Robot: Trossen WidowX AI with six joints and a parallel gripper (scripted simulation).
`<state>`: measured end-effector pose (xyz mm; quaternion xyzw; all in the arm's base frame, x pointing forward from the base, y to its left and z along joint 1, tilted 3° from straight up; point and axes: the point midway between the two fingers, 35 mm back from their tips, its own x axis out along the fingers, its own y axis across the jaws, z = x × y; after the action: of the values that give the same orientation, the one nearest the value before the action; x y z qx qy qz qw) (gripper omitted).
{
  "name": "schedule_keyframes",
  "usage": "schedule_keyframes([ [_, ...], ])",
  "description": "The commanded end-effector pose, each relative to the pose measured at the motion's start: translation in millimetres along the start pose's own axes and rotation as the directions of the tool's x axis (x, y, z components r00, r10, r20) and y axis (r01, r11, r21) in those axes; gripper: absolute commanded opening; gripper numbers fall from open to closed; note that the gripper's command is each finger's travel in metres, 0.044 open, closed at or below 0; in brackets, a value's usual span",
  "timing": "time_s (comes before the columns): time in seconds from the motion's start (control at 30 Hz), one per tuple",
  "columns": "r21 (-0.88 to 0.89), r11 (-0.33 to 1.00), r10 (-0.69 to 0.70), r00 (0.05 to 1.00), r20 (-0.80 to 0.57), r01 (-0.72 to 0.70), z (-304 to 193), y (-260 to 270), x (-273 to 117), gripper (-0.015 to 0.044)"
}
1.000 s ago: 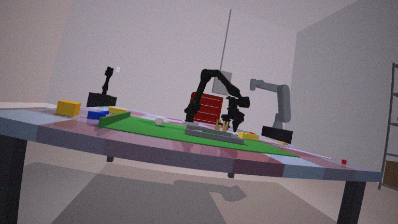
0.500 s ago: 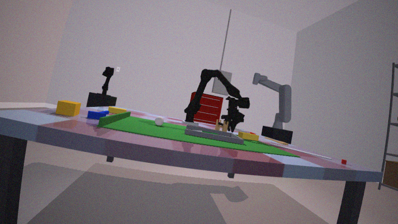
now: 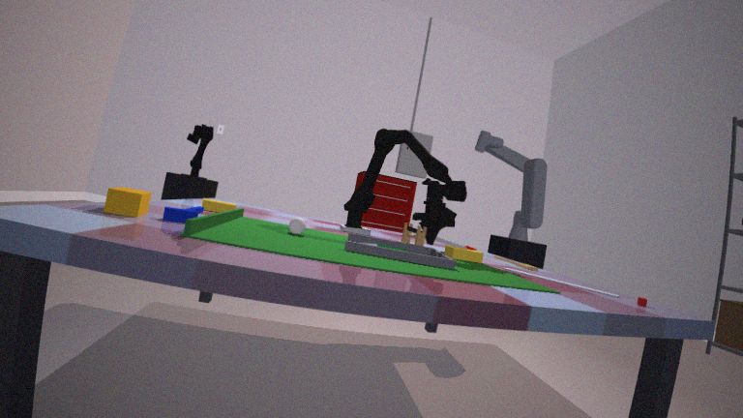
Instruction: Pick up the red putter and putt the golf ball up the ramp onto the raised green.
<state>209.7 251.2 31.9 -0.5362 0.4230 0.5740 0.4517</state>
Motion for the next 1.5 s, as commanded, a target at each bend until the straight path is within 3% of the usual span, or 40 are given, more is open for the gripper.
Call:
schedule_keyframes([
  [0.0, 0.0, 1.0, -0.014, 1.0, 0.01, 0.014, 5.2, -4.4, -18.5, 0.0],
  [0.4, -0.001, 1.0, -0.011, 1.0, 0.011, 0.011, 10.9, -0.6, -89.7, 0.0],
  [0.57, 0.014, 1.0, -0.009, 1.0, 0.009, 0.008, 7.5, -2.6, -87.5, 0.0],
  [1.0, 0.385, 0.923, 0.007, 0.999, 0.053, -0.027, -48.5, -33.5, -99.7, 0.0],
  [1.47, 0.715, 0.691, 0.002, 0.99, 0.142, -0.104, -109.9, -51.8, -117.5, 0.0],
])
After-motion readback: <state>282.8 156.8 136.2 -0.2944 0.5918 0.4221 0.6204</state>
